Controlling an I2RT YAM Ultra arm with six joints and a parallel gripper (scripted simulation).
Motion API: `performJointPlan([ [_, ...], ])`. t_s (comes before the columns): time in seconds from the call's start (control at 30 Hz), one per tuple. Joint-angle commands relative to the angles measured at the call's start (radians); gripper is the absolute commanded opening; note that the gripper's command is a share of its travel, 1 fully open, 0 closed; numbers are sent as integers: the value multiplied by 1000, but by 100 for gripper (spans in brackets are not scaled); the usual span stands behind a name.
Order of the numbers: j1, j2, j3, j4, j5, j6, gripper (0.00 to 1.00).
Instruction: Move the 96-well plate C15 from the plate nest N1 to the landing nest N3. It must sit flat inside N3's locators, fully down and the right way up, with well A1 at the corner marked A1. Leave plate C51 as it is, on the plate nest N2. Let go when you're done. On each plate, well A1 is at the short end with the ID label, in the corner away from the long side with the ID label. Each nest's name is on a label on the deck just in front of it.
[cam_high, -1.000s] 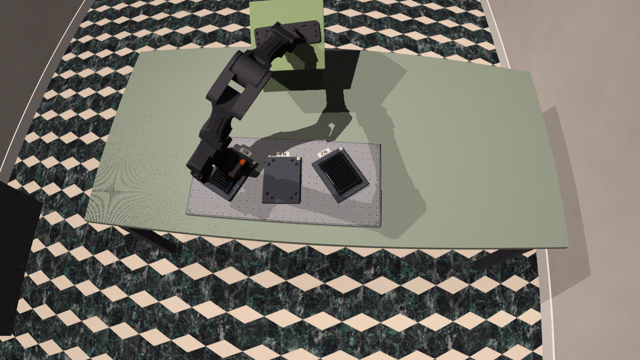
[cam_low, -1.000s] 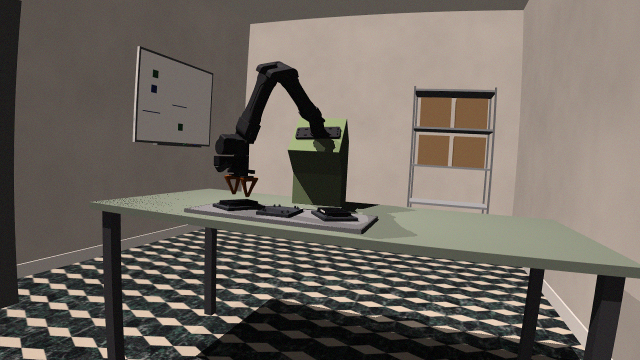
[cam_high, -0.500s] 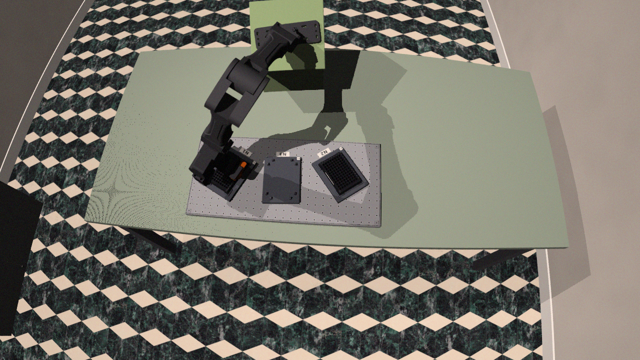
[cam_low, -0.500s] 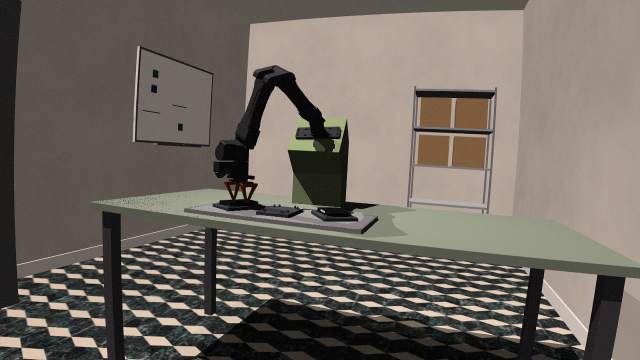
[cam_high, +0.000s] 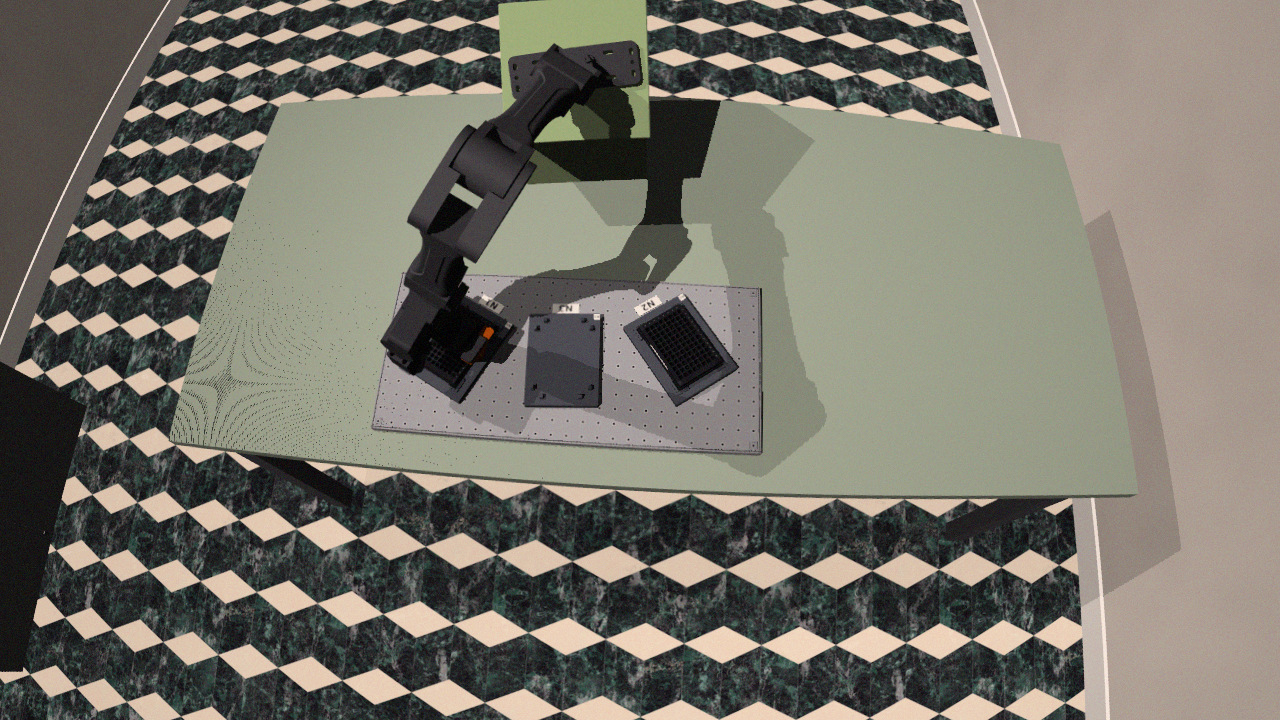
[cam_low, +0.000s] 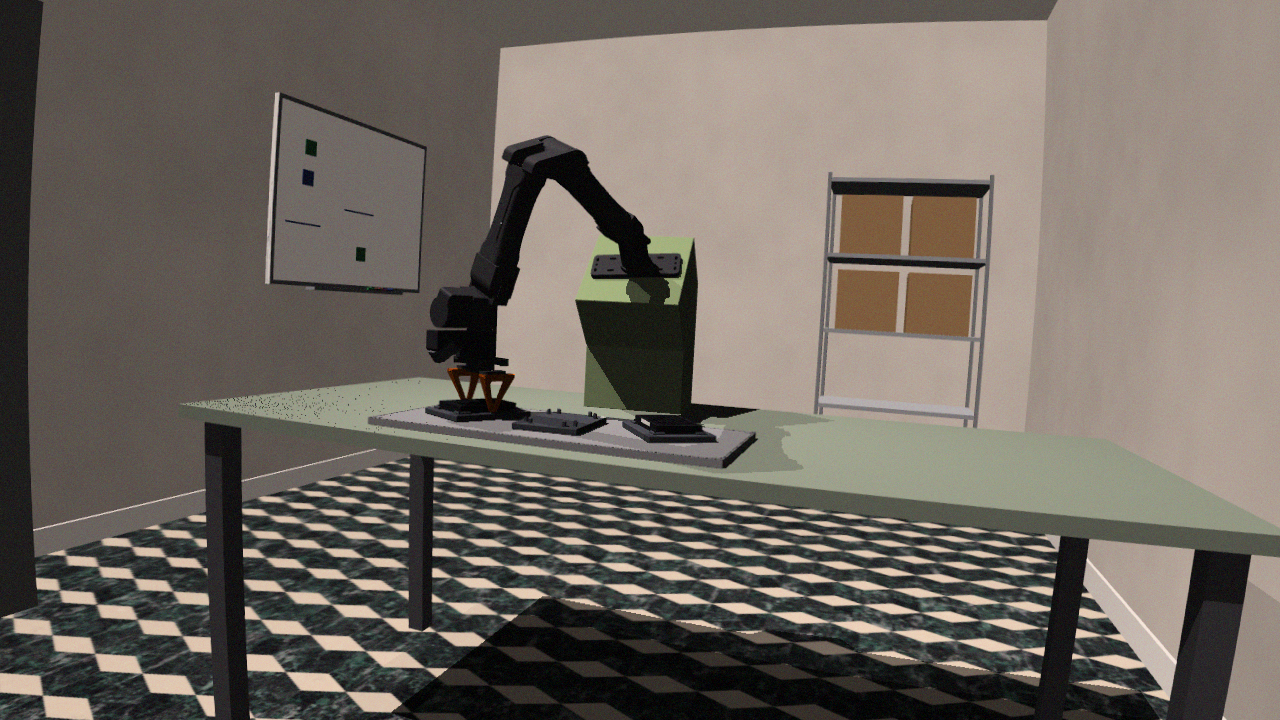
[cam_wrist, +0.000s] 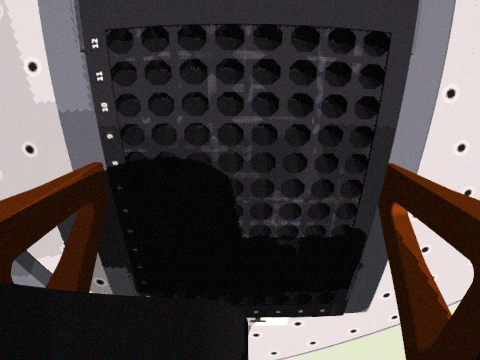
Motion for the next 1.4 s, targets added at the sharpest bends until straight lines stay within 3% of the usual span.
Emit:
performJointPlan([
  [0.0,-4,-7,1,4,5,2,100],
  [0.23,-4,-7,1,4,5,2,100],
  [0.27,-4,-7,1,4,5,2,0],
  [1.37,-4,-7,1,4,5,3,0],
])
